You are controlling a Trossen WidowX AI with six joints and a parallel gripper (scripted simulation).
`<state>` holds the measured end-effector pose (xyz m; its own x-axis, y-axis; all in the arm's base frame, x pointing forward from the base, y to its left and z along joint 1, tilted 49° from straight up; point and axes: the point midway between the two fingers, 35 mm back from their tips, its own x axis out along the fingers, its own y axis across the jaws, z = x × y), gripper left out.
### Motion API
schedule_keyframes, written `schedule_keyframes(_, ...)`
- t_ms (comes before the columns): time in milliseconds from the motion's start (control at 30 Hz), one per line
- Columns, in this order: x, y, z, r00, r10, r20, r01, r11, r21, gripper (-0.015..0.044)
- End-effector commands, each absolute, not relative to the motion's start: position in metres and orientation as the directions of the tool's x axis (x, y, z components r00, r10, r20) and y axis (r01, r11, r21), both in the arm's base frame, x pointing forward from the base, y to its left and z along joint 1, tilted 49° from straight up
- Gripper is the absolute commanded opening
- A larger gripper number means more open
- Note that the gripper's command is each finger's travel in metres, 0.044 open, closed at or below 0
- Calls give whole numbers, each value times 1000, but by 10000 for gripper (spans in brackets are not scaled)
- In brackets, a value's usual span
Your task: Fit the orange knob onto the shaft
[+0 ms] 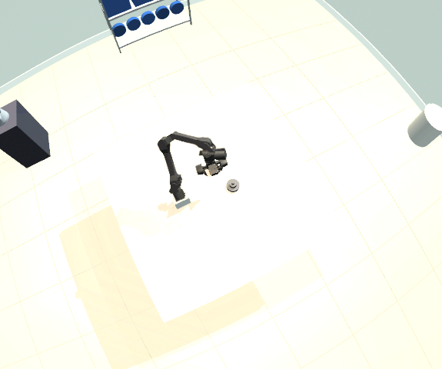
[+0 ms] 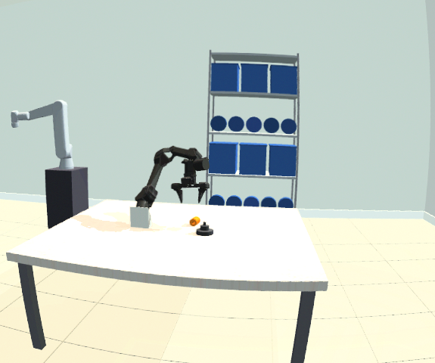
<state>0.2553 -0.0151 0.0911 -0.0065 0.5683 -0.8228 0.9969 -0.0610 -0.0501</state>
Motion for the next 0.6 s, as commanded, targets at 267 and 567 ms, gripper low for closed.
schedule_keyframes(267, 259, 57, 99, -84, 742, -665, 995, 20, -102, 440)
schedule_keyframes(567, 257, 77, 82, -83, 743, -664, 995, 20, -102, 440)
